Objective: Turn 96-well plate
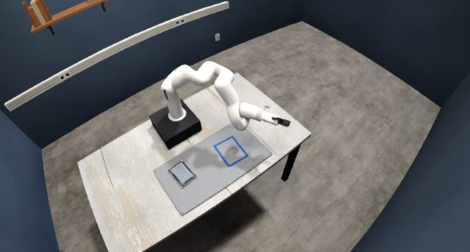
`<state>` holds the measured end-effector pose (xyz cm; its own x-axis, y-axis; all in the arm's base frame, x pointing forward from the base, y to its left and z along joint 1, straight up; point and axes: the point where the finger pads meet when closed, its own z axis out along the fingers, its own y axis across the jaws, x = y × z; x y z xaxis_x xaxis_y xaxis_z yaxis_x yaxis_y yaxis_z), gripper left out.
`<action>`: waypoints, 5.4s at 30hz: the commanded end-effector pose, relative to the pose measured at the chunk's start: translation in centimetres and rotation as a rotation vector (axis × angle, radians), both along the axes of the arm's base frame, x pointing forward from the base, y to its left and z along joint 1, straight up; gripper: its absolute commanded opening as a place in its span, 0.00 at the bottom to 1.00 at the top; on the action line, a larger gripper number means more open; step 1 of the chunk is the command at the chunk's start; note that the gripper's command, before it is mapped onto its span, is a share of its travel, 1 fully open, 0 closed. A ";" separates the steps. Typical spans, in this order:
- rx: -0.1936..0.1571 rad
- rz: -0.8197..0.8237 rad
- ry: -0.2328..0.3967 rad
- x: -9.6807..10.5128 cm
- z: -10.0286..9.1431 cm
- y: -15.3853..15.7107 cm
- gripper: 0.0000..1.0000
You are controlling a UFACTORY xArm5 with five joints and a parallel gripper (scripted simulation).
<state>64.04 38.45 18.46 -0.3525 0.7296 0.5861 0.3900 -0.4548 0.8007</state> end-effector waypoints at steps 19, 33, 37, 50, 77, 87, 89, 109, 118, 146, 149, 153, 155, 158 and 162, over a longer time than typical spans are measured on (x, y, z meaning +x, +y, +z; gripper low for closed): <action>0.032 -0.183 0.370 4.2 2.0 -8.3 1.00; 0.063 -0.304 0.572 3.8 2.7 -13.7 1.00; 0.075 -0.349 0.639 3.4 2.9 -15.2 1.00; 0.117 -0.491 0.833 1.2 3.4 -20.1 1.00; 0.193 -0.749 1.128 -6.1 4.4 -28.8 1.00; 0.213 -0.818 1.199 -9.2 4.8 -31.2 1.00; 0.219 -0.842 1.222 -9.7 4.8 -31.5 1.00; 0.270 -1.025 1.391 -16.6 5.7 -35.5 1.00; 0.296 -1.128 1.477 -19.8 6.1 -36.9 1.00; 0.268 -1.146 1.533 -23.3 -1.5 -45.1 1.00; 0.268 -1.146 1.533 -23.4 -1.8 -45.4 1.00; 0.268 -1.146 1.533 -23.8 -3.2 -46.8 1.00; 0.268 -1.146 1.533 -24.0 -3.9 -47.5 1.00; 0.268 -1.146 1.533 -24.2 -5.0 -48.5 1.00; 0.268 -1.146 1.533 -24.6 -6.4 -49.9 1.00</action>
<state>39.47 -10.43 12.86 0.9984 0.0562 -0.0039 0.0562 -0.9984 -0.0012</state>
